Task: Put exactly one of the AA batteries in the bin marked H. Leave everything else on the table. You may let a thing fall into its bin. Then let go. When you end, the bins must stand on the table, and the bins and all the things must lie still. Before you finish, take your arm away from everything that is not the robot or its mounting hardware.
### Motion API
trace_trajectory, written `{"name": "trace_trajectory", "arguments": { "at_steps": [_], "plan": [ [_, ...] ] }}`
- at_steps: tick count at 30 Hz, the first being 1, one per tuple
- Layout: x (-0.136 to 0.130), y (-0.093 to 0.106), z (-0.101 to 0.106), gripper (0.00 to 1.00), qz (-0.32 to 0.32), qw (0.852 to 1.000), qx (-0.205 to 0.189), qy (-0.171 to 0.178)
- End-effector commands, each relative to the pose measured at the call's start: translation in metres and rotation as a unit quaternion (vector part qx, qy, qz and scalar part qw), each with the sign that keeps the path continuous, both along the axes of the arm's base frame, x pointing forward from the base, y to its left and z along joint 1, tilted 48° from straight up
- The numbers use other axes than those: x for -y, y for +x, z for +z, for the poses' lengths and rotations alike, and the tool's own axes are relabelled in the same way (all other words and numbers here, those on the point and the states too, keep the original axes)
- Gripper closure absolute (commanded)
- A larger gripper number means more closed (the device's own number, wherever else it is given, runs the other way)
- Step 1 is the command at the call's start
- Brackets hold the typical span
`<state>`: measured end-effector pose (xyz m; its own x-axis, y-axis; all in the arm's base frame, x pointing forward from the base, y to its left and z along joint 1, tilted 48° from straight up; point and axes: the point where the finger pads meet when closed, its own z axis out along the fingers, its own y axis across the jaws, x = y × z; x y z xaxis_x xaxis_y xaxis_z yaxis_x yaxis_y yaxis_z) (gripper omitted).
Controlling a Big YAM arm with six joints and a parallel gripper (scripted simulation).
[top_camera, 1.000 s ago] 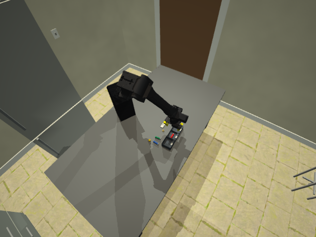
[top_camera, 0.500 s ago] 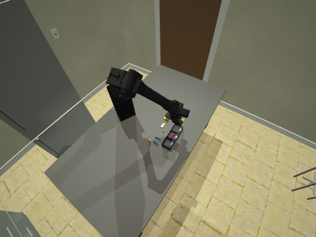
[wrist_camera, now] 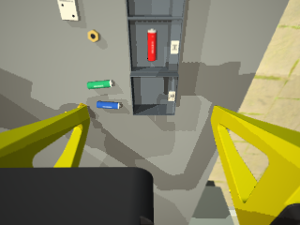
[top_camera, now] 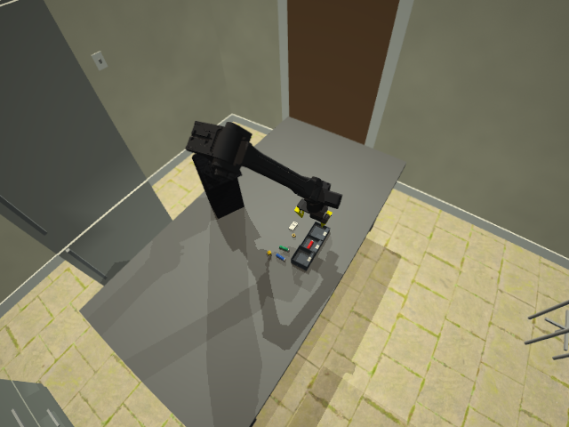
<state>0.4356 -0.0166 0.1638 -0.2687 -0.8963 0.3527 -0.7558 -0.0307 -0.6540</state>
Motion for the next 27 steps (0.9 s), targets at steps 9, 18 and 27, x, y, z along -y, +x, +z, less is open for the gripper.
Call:
{"name": "trace_trajectory", "arguments": {
  "at_steps": [9,18,27],
  "plan": [
    [-0.0039,0.0037,0.0089,0.0,0.004,1.0,0.011,0.003],
    [-0.0033,0.0038,0.0086,0.0,0.004,1.0,0.011,0.003],
    [0.0043,0.0,0.004,0.0,0.0,1.0,0.009,0.001]
  ]
}}
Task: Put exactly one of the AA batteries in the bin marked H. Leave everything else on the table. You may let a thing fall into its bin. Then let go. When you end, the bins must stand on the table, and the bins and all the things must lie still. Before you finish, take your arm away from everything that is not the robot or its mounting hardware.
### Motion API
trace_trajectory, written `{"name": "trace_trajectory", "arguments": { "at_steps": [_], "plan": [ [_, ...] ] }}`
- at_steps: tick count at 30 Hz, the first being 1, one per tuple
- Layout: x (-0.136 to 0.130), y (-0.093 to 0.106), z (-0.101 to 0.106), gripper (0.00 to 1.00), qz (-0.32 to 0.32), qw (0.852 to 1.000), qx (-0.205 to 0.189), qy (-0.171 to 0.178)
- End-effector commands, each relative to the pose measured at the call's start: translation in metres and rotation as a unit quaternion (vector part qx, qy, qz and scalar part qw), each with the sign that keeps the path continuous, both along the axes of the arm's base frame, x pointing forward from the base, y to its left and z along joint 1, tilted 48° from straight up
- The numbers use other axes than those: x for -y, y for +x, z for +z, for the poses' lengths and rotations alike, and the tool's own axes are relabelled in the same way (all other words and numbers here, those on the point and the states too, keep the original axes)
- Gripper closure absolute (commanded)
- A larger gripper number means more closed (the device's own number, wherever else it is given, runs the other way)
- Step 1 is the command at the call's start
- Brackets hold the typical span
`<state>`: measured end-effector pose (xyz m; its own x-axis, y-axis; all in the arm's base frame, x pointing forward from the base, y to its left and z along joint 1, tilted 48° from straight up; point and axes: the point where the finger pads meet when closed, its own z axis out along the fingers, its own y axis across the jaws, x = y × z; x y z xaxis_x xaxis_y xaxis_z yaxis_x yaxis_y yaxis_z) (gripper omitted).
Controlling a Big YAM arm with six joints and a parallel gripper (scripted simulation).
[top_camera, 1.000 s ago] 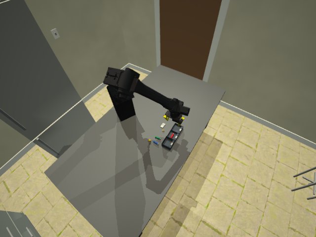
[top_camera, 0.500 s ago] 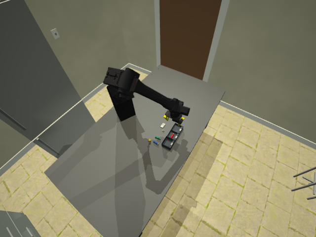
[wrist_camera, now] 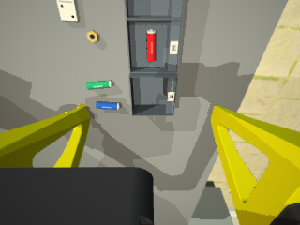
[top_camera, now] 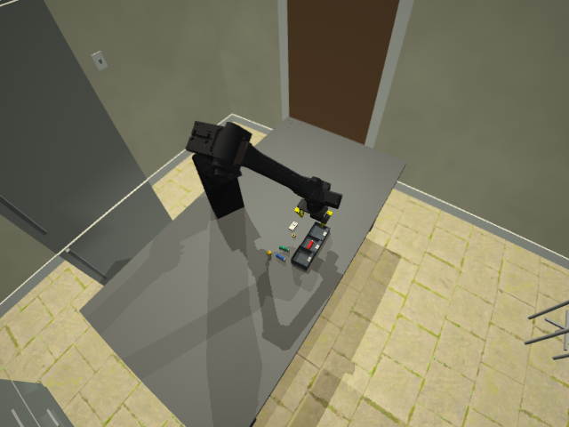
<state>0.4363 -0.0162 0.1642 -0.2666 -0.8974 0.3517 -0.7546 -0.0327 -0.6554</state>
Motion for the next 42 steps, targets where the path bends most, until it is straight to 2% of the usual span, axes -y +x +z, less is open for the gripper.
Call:
{"name": "trace_trajectory", "arguments": {
  "at_steps": [1,42],
  "plan": [
    [0.0048,-0.0005,0.0038,0.0,-0.002,1.0,0.008,0.001],
    [0.0074,0.0006,0.011,0.0,-0.002,1.0,0.013,0.002]
  ]
}}
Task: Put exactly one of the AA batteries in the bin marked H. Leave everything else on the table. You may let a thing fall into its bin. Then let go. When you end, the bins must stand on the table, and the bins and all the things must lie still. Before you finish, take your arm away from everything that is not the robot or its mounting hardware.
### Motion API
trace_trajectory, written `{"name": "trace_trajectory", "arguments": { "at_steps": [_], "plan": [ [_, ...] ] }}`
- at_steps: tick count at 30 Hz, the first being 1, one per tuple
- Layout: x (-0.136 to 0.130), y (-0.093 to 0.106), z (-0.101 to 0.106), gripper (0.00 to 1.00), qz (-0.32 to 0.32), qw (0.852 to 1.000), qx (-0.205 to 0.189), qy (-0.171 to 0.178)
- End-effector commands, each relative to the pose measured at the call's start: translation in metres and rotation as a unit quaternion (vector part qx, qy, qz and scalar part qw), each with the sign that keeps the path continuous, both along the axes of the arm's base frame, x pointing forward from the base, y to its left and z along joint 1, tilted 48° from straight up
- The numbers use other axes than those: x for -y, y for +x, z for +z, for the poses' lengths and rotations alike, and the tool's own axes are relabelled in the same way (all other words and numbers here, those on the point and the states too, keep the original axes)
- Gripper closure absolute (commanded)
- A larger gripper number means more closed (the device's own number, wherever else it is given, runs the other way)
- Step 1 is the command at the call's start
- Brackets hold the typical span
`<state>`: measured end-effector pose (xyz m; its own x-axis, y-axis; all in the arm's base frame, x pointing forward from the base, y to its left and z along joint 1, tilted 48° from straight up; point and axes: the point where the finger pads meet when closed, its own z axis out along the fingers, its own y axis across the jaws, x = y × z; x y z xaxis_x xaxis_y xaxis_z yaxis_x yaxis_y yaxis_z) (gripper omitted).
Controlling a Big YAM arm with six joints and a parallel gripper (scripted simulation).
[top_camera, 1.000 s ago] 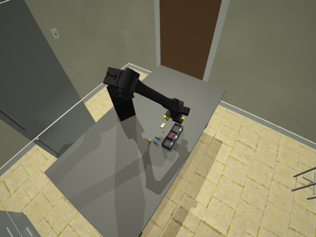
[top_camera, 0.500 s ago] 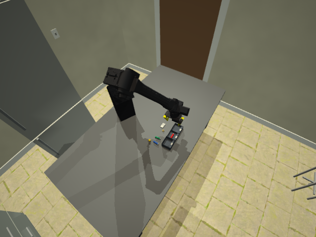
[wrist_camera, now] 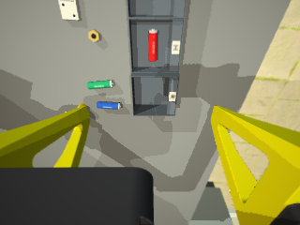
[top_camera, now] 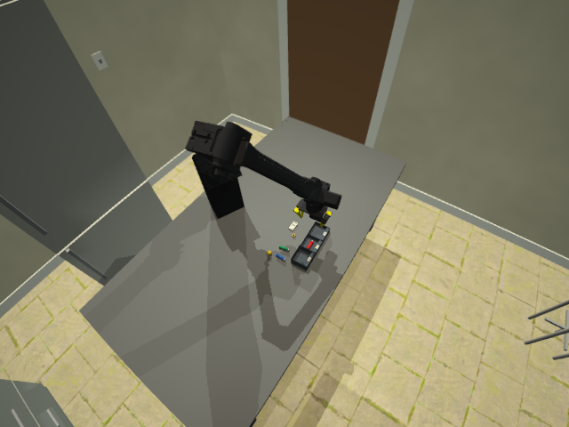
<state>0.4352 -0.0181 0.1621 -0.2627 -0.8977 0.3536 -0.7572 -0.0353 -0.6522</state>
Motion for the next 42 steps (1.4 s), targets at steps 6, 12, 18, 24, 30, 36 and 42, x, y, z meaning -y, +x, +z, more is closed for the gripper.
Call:
{"name": "trace_trajectory", "arguments": {
  "at_steps": [6,12,18,24,30,36,42],
  "plan": [
    [0.0056,0.0025,0.0146,0.0,-0.003,1.0,0.016,0.003],
    [0.0056,0.0035,0.0162,0.0,-0.003,1.0,0.017,0.003],
    [0.0055,0.0041,0.0173,0.0,-0.003,1.0,0.017,0.003],
    [0.0055,0.005,0.0189,0.0,-0.003,1.0,0.018,0.003],
    [0.0054,0.0058,0.0203,0.0,-0.003,1.0,0.018,0.003],
    [0.0053,0.0065,0.0217,0.0,-0.003,1.0,0.019,0.003],
    [0.0052,0.0075,0.0233,0.0,-0.003,1.0,0.019,0.003]
  ]
}}
